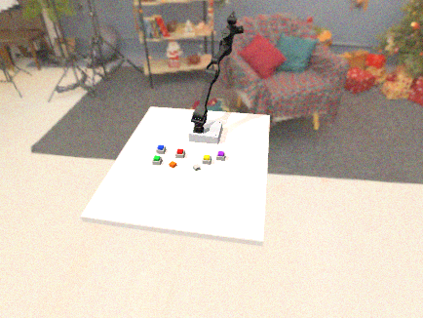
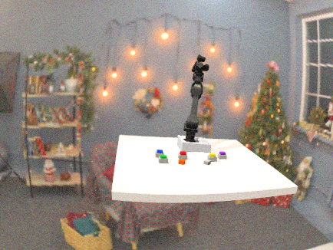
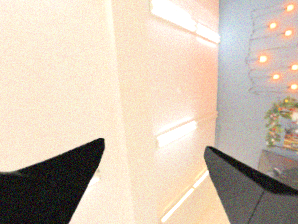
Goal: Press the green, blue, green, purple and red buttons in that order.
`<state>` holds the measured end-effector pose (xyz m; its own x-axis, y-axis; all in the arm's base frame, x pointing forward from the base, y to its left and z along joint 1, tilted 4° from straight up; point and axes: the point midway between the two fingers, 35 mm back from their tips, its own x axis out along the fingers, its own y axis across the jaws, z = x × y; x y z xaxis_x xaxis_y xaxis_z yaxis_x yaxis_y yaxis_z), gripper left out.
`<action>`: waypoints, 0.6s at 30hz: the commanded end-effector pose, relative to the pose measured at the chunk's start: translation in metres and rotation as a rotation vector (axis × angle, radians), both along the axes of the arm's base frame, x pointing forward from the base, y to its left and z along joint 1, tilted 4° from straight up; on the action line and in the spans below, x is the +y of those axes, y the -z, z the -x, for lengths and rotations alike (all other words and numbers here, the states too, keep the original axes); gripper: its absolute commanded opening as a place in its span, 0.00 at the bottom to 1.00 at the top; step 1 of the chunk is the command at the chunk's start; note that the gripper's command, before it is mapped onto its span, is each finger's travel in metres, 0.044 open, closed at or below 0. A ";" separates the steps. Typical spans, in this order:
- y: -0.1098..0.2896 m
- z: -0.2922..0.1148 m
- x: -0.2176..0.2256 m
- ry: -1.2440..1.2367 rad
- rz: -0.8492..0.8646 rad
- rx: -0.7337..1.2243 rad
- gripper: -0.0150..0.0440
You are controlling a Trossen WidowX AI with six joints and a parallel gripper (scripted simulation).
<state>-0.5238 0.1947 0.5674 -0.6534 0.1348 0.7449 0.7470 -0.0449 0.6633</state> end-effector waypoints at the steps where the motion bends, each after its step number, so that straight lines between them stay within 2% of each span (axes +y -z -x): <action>1: -0.002 -0.003 0.004 0.008 0.002 0.005 0.93; 4: -0.015 -0.042 0.058 0.143 0.010 0.026 0.93; 10: 0.008 -0.083 0.155 0.426 -0.012 -0.121 0.93; 18: 0.050 -0.188 0.287 0.835 -0.012 -0.376 0.93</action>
